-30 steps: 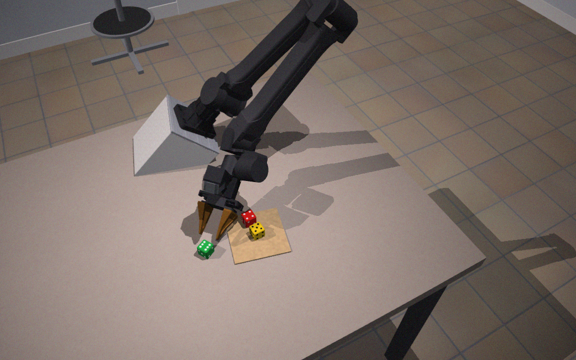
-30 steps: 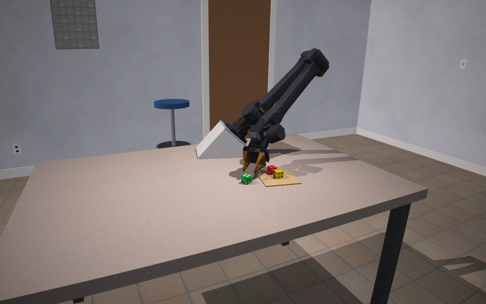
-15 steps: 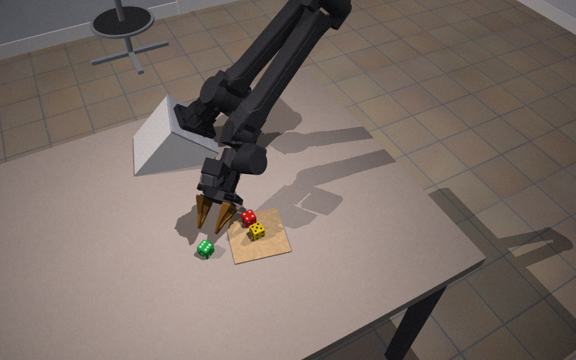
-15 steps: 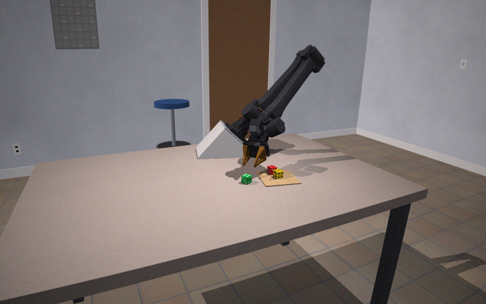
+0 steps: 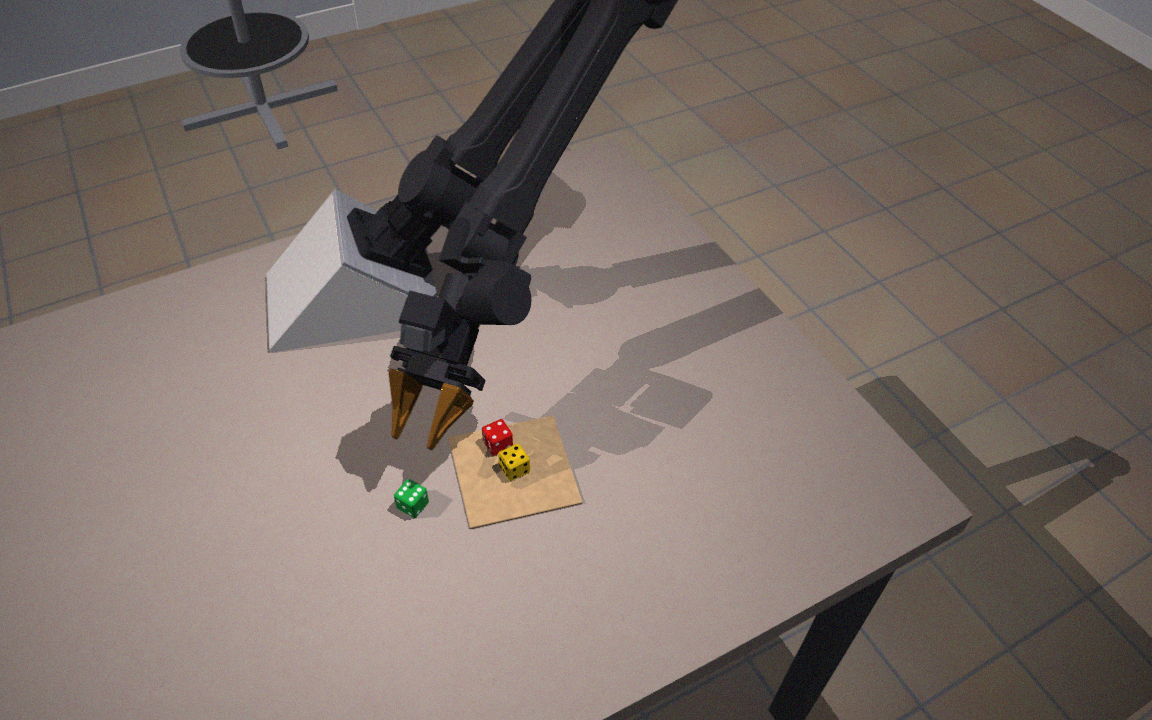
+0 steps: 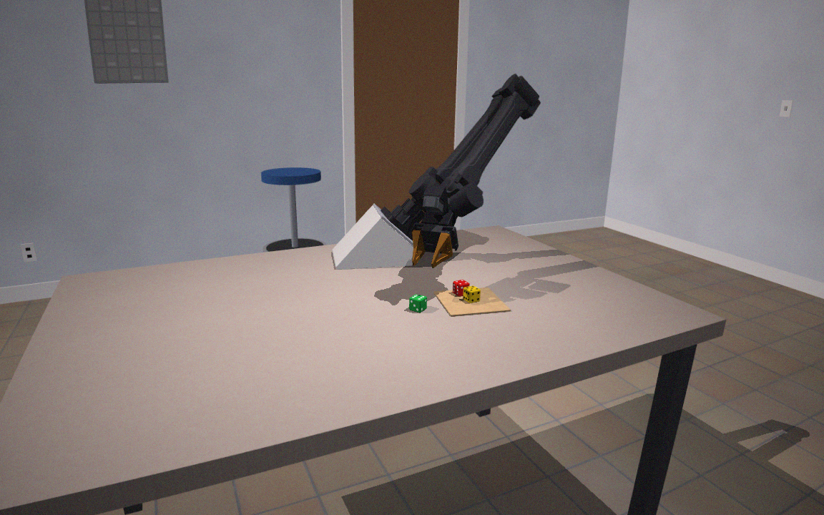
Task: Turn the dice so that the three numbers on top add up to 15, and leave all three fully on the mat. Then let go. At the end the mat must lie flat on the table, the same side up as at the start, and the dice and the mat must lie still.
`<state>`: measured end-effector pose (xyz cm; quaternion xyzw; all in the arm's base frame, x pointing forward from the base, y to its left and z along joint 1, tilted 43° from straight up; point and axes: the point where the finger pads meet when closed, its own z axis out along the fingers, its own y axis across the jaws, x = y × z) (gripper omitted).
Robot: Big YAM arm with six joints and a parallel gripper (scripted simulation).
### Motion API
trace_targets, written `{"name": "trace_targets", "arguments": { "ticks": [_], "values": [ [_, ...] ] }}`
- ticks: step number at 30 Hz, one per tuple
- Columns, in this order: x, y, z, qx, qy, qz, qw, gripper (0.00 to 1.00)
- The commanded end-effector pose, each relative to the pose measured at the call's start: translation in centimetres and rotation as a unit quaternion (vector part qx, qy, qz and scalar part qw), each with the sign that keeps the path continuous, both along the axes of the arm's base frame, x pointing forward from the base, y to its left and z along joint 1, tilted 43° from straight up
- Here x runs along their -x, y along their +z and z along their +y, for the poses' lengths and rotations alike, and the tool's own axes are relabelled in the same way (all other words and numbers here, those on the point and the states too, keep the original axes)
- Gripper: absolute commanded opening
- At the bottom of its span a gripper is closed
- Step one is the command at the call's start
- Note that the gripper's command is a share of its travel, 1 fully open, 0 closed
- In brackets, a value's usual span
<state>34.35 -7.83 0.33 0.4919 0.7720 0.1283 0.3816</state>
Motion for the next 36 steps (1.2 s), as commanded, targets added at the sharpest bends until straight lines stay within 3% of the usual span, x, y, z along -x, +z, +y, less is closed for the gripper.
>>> {"name": "trace_targets", "arguments": {
  "ticks": [1,6,10,12,17,19,25,29,31,33,34,36],
  "values": [
    [-0.8,0.2,-0.2,0.007,0.008,0.001,1.000,0.45],
    [-1.8,1.6,-1.2,-0.008,0.017,-0.004,1.000,0.45],
    [-2.3,2.0,-2.0,-0.060,0.063,0.029,0.996,0.45],
    [-2.4,1.3,-2.5,-0.102,0.095,0.066,0.988,0.45],
    [-3.3,1.4,-4.0,-0.203,0.184,0.140,0.951,0.45],
    [-3.3,1.4,-4.0,-0.203,0.184,0.140,0.951,0.45],
    [-3.8,1.1,-5.2,-0.295,0.264,0.209,0.894,0.45],
    [-4.2,1.0,-4.8,-0.321,0.297,0.233,0.868,0.45],
    [-4.2,1.0,-4.8,-0.326,0.301,0.237,0.865,0.45],
    [-2.7,1.2,-3.9,-0.332,0.300,0.241,0.861,0.45],
    [-3.0,1.3,-4.1,-0.329,0.300,0.240,0.863,1.00],
    [-3.0,1.3,-4.1,-0.329,0.300,0.240,0.863,1.00]
  ]
}}
